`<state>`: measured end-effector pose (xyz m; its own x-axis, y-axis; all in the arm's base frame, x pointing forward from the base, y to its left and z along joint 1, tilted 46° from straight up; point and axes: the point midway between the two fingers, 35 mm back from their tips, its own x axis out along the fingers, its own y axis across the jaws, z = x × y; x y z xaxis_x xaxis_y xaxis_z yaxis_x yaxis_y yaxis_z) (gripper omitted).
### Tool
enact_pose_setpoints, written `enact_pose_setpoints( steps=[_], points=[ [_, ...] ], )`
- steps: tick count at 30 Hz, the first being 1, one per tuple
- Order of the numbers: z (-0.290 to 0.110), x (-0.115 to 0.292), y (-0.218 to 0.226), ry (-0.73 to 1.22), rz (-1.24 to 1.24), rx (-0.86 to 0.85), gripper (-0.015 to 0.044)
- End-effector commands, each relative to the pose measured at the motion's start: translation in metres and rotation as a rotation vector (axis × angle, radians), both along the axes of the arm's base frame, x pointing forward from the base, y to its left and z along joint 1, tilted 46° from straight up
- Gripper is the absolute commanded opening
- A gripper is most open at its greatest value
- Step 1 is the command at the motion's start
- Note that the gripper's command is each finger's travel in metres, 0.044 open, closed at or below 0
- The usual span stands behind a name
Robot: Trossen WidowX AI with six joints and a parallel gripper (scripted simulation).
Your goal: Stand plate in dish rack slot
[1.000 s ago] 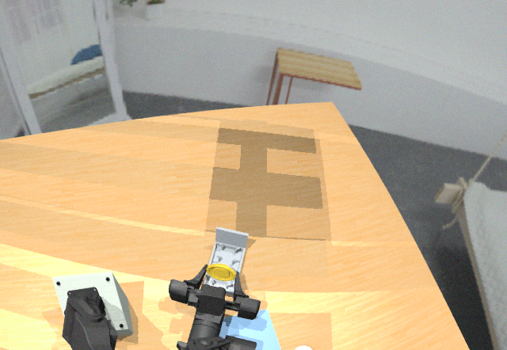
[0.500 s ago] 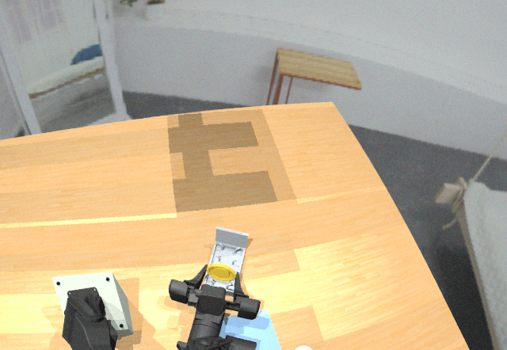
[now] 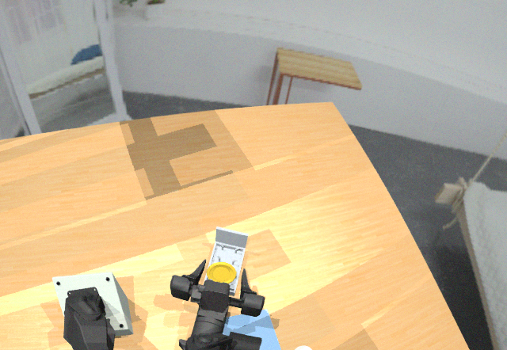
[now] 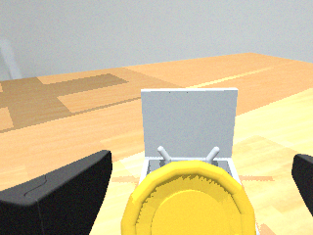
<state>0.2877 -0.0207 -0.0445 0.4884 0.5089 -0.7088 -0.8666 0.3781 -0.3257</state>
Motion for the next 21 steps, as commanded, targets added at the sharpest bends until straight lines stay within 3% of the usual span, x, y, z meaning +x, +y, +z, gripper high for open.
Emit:
enact_pose_setpoints(
  steps=[1, 7, 12, 21],
  points=[
    [0.029, 0.004, 0.03, -0.006, 0.013, -0.003, 0.04],
    [0.068, 0.01, 0.067, -0.018, 0.013, 0.013, 0.04],
    [0.067, 0.01, 0.068, 0.002, 0.002, 0.012, 0.04],
    [0.057, 0.002, 0.077, 0.255, -0.155, -0.02, 0.04]
  ],
)
